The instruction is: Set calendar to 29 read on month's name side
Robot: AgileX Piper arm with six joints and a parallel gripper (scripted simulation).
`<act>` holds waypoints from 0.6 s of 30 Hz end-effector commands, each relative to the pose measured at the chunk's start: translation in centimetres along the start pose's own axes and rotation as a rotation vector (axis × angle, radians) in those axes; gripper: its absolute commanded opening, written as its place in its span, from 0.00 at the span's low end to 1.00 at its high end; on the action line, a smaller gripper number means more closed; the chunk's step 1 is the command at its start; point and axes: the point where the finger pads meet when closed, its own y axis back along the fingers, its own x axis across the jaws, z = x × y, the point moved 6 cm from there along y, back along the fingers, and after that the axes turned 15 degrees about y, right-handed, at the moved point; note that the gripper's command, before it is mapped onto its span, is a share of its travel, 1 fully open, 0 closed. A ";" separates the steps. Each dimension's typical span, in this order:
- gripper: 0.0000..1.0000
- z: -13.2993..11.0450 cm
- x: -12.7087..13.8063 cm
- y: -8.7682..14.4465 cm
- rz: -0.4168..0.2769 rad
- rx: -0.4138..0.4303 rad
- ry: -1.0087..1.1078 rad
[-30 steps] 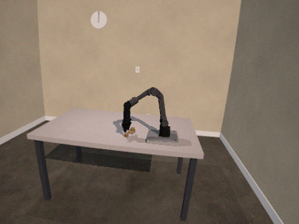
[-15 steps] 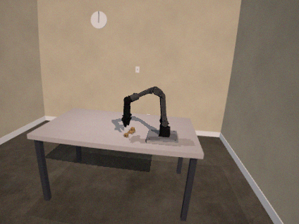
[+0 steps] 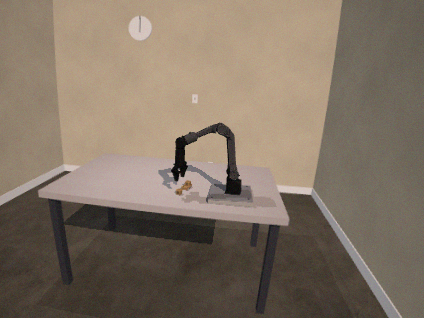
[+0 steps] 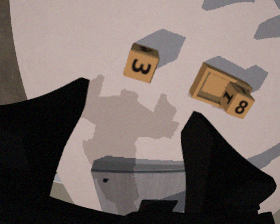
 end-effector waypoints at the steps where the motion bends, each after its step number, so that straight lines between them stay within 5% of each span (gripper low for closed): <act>1: 1.00 0.0 0.1 0.1 0.002 -0.003 0.001; 18: 1.00 0.0 0.1 -0.1 0.002 0.000 0.202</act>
